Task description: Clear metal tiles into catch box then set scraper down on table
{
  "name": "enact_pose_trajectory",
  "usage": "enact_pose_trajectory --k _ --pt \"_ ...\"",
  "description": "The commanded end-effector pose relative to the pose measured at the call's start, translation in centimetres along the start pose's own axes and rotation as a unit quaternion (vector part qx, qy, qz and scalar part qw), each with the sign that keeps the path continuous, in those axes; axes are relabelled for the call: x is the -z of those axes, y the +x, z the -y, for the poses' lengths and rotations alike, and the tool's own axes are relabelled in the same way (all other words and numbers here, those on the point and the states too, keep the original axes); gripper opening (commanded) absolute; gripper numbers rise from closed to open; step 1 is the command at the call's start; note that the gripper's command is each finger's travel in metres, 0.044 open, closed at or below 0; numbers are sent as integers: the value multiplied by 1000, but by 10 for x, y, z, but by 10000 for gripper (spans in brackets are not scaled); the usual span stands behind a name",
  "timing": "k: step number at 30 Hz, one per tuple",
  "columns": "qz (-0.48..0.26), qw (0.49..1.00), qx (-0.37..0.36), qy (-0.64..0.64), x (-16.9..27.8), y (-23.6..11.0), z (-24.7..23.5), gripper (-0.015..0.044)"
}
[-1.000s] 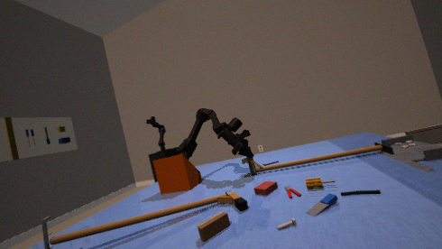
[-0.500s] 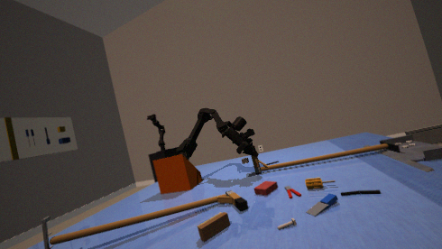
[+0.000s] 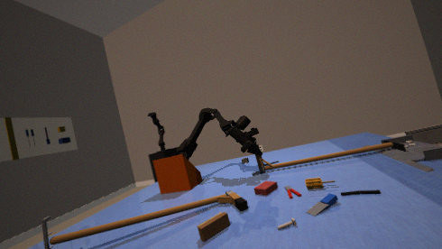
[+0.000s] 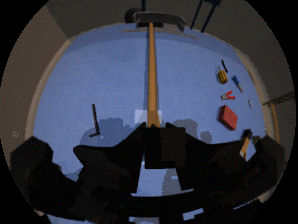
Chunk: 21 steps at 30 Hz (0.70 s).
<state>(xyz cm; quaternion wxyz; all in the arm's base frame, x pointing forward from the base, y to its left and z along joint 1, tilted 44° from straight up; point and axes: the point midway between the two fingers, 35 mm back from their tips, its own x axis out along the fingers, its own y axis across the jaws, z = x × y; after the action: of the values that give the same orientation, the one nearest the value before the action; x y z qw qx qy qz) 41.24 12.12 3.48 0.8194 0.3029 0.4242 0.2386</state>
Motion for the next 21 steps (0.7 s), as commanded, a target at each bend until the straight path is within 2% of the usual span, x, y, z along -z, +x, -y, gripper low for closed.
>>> enact_pose_trajectory --k 1,21 --pt "6 1000 -1 -3 -11 3 -2 0" --pt "7 1000 -1 -4 -37 22 -2 0"
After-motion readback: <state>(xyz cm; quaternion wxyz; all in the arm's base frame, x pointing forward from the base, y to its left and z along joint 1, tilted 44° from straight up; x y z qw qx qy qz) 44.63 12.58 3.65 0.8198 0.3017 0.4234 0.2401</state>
